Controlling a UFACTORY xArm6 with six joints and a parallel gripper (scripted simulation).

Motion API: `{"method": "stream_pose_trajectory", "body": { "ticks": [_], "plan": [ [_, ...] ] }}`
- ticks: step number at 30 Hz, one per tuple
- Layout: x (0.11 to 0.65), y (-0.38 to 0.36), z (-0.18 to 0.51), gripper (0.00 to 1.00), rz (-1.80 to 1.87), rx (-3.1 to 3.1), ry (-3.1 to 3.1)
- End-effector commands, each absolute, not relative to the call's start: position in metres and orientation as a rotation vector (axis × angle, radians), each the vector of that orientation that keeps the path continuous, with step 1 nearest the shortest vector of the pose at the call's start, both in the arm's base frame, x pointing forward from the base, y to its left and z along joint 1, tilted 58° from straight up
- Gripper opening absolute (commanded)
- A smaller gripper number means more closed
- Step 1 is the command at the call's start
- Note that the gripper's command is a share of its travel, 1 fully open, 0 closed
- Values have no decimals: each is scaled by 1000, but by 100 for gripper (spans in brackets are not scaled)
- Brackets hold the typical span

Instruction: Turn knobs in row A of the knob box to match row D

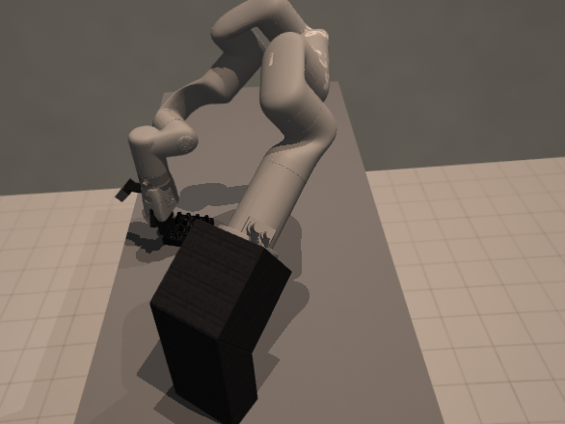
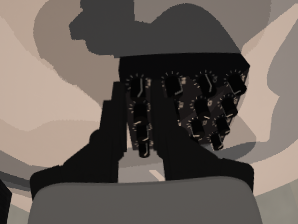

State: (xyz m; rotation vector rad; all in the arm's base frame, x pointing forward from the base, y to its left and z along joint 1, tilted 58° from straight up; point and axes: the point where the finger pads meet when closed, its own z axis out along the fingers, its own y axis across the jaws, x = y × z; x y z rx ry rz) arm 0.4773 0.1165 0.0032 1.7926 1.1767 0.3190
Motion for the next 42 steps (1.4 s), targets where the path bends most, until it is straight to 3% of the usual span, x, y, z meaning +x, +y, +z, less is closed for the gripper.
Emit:
{"method": "stream_pose_trajectory", "body": {
  "ticks": [1, 42],
  "plan": [
    [479, 116, 2, 19, 322, 1792, 1178],
    [482, 113, 0, 19, 322, 1792, 1178]
  ]
}}
